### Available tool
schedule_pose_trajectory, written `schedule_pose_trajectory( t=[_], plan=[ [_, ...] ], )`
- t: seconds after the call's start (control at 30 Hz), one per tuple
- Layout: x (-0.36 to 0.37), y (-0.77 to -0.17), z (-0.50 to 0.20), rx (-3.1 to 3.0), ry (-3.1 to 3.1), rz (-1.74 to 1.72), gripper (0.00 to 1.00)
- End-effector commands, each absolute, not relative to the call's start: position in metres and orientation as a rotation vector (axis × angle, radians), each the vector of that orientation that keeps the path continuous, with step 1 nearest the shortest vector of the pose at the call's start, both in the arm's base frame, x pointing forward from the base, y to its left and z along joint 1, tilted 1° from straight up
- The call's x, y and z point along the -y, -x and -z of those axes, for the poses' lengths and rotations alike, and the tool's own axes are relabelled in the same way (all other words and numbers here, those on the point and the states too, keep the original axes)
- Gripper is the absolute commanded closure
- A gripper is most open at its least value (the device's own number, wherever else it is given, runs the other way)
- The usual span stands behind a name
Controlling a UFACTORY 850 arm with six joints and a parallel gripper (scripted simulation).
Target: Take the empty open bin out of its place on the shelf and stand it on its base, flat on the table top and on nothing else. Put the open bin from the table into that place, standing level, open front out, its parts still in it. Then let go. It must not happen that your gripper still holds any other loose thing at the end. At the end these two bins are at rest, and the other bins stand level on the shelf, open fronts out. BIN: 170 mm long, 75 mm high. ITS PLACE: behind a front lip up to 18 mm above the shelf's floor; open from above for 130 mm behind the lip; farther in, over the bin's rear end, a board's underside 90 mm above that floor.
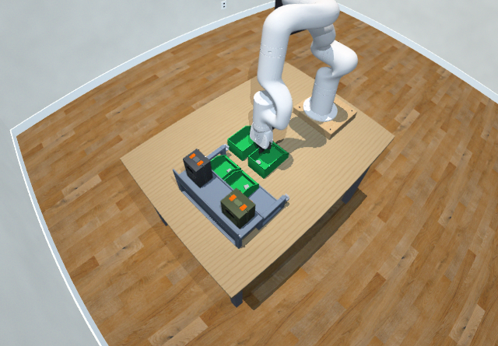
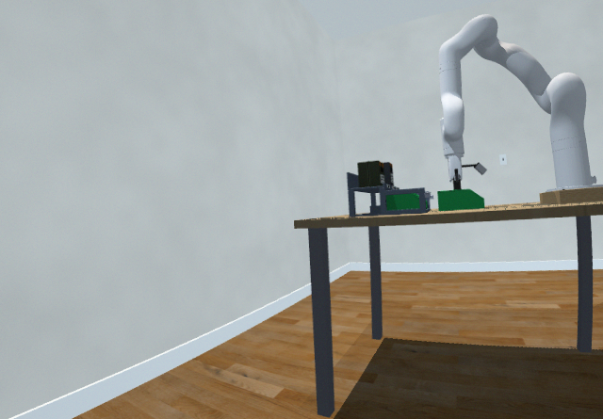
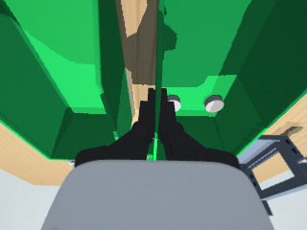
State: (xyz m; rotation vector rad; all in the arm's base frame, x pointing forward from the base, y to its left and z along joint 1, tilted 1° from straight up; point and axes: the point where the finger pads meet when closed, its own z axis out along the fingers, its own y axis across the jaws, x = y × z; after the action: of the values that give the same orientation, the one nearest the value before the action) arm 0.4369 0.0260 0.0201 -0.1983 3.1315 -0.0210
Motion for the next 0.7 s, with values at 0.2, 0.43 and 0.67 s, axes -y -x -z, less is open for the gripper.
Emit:
schedule_pose_trajectory(
  t=[0.2, 0.43, 0.67],
  plan=[
    [-0.026, -0.438, -0.021, -3.13, 0.198, 0.021, 1.0],
    [-0.026, -0.438, -0.027, -3.13, 0.198, 0.021, 1.0],
    [-0.026, -0.437, -0.045, -3.13, 0.198, 0.021, 1.0]
  ],
)
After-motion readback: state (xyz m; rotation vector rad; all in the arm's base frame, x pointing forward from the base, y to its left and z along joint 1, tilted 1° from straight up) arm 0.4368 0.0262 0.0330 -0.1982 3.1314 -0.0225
